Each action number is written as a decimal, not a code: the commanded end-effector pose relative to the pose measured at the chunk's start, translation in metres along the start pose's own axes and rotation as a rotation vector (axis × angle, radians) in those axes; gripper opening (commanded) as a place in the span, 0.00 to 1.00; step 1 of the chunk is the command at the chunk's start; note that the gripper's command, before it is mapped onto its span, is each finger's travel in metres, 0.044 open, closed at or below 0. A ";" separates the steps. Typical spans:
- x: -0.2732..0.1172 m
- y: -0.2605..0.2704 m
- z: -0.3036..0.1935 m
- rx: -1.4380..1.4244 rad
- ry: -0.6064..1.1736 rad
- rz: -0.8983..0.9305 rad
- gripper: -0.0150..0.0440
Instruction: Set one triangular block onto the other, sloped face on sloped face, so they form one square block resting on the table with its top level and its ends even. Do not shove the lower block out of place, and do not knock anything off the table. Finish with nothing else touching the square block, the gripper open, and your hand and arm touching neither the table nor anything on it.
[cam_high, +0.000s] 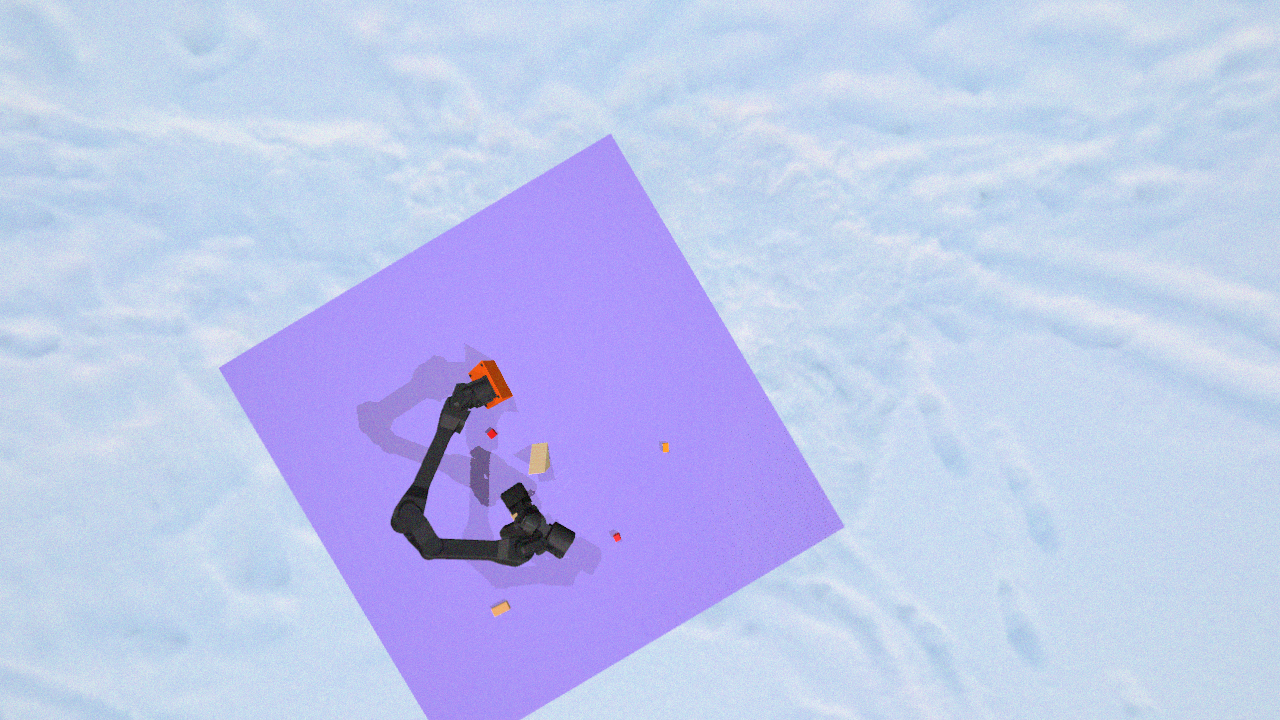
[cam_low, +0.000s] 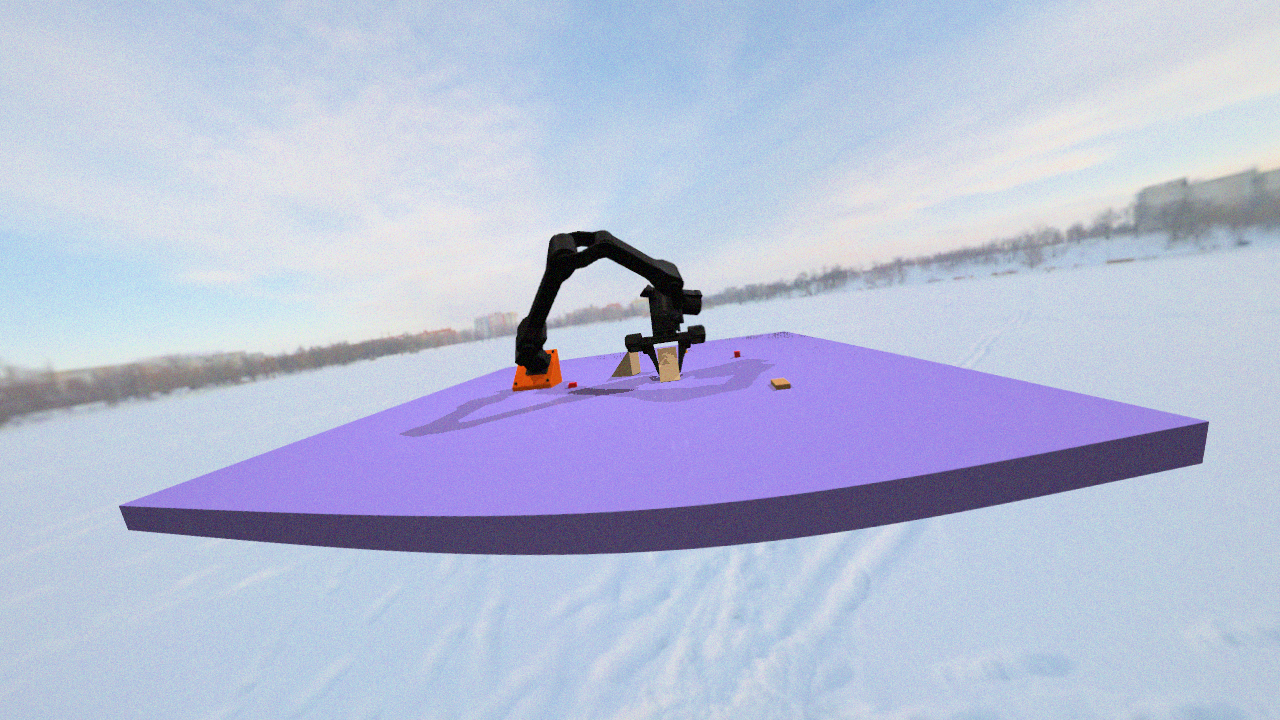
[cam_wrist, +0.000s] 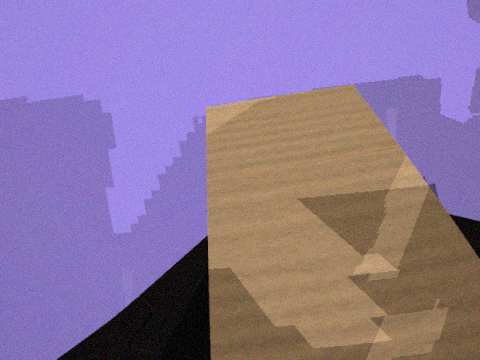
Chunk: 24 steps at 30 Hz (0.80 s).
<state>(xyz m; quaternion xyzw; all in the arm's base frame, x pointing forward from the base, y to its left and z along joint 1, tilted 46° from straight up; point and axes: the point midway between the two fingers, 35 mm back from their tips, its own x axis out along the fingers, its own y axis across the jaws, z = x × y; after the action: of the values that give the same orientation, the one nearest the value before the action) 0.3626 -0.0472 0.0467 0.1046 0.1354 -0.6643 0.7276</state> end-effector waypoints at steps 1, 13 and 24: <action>0.001 -0.001 0.000 -0.008 -0.005 0.001 0.51; -0.003 0.000 0.001 -0.001 0.000 0.000 0.25; -0.007 -0.001 0.013 -0.012 0.202 -0.005 0.25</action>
<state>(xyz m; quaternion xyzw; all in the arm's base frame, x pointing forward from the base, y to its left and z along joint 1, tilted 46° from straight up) 0.3628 -0.0451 0.0557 0.1408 0.1792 -0.6592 0.7166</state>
